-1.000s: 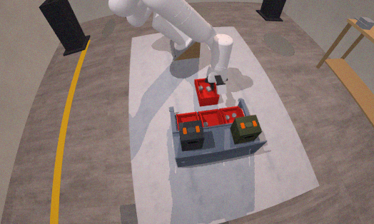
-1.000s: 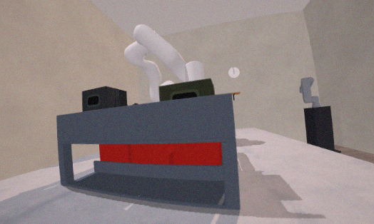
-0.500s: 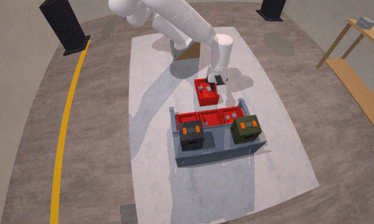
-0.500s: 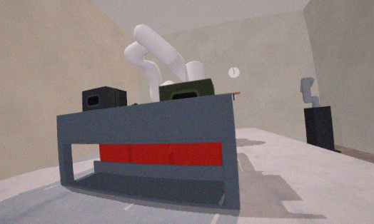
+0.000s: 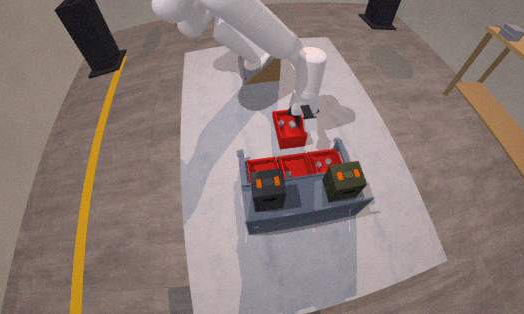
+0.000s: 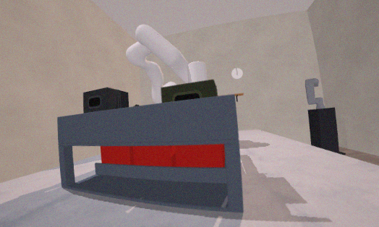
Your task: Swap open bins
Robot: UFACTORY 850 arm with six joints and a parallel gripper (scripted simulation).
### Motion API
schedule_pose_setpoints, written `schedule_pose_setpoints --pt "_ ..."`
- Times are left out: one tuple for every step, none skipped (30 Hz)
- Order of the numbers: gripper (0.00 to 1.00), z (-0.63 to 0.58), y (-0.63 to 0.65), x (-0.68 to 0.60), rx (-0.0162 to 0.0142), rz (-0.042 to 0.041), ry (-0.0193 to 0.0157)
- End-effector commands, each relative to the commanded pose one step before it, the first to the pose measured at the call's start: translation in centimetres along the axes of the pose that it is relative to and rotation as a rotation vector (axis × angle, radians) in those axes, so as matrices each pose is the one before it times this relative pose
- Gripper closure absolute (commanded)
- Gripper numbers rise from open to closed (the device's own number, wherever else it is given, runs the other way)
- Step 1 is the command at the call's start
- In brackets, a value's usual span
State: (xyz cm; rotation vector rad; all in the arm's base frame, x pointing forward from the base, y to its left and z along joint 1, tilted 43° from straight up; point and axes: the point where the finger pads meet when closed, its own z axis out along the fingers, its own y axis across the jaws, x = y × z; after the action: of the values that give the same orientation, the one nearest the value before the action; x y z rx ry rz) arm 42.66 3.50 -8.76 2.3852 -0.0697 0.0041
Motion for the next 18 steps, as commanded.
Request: schedule_pose_setpoints --pt "0.74 -0.295 -0.029 0.067 0.00081 0.00050 0.00129" --pt "0.74 -0.070 0.000 0.000 0.00000 0.00000 0.00000" --pt "0.74 0.000 0.000 0.000 0.00000 0.00000 0.00000" --pt "0.74 0.000 0.000 0.000 0.00000 0.00000 0.00000" --pt "0.74 -0.076 0.000 0.000 -0.00001 0.00000 0.00000" --pt "0.74 -0.081 0.000 0.000 0.00000 0.00000 0.00000" --pt "0.74 -0.087 0.000 0.000 0.00000 0.00000 0.00000" --pt "0.74 -0.092 0.000 0.000 0.00000 0.00000 0.00000" --pt "0.74 -0.098 0.000 0.000 0.00001 0.00000 0.00000" --pt "0.74 -0.103 0.000 0.000 -0.00001 0.00000 0.00000" --pt "0.74 -0.108 0.000 0.000 -0.00001 0.00000 0.00000" --pt "0.74 -0.114 0.000 0.000 0.00000 0.00000 0.00000" --pt "0.74 -0.119 0.000 0.000 0.00001 0.00000 0.00000" --pt "0.74 -0.124 0.000 0.000 0.00000 0.00000 0.00000" --pt "0.74 -0.129 0.000 0.000 -0.00001 0.00000 0.00001" --pt "0.74 -0.134 0.000 0.000 0.00000 0.00000 0.00000" --pt "0.74 -0.138 0.000 -0.001 0.00001 0.00000 -0.00001" --pt "0.74 -0.143 0.000 0.000 0.00000 0.00000 0.00000"
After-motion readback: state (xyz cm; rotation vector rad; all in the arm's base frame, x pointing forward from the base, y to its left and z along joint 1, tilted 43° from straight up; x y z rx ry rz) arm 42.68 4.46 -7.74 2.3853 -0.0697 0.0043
